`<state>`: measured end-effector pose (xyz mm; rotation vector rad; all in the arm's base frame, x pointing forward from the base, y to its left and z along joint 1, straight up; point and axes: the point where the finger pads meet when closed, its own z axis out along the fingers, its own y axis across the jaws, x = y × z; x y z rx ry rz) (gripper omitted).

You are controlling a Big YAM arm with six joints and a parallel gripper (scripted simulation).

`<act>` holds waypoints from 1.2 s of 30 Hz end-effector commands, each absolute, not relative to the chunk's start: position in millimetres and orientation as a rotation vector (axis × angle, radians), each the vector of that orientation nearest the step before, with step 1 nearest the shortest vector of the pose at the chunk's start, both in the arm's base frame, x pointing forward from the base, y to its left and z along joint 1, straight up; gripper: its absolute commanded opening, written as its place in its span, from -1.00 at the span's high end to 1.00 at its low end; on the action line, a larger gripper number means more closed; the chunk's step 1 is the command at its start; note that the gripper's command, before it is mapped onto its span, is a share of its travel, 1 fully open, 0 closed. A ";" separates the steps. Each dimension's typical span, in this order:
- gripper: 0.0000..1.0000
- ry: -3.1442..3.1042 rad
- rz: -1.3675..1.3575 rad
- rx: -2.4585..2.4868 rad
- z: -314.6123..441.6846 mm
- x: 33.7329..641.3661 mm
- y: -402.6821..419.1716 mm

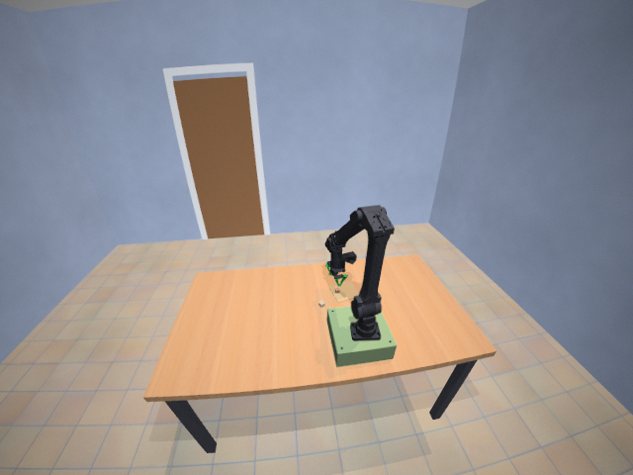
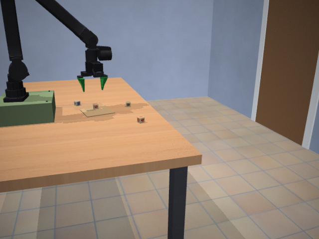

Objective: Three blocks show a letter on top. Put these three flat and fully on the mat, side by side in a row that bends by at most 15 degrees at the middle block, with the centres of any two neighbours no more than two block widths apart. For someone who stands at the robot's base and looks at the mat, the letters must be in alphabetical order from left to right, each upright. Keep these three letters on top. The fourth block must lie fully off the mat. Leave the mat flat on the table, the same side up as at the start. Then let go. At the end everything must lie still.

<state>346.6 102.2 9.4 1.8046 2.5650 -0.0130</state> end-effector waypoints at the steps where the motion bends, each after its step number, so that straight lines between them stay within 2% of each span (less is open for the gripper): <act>1: -1.00 2.682 0.047 1.567 20.4 348.8 113.7; 16: -1.00 3.120 -0.032 0.259 10.6 273.7 178.3; 18: -1.00 3.120 -0.032 0.259 10.6 273.7 178.3; 19: -1.00 3.130 -0.035 0.037 10.1 274.0 174.3; 28: -1.00 3.059 -0.038 -0.635 8.4 261.9 181.4; 29: -0.17 3.042 -0.033 -0.704 8.4 261.9 181.4; 36: -0.17 2.931 0.013 -1.005 8.4 261.9 181.4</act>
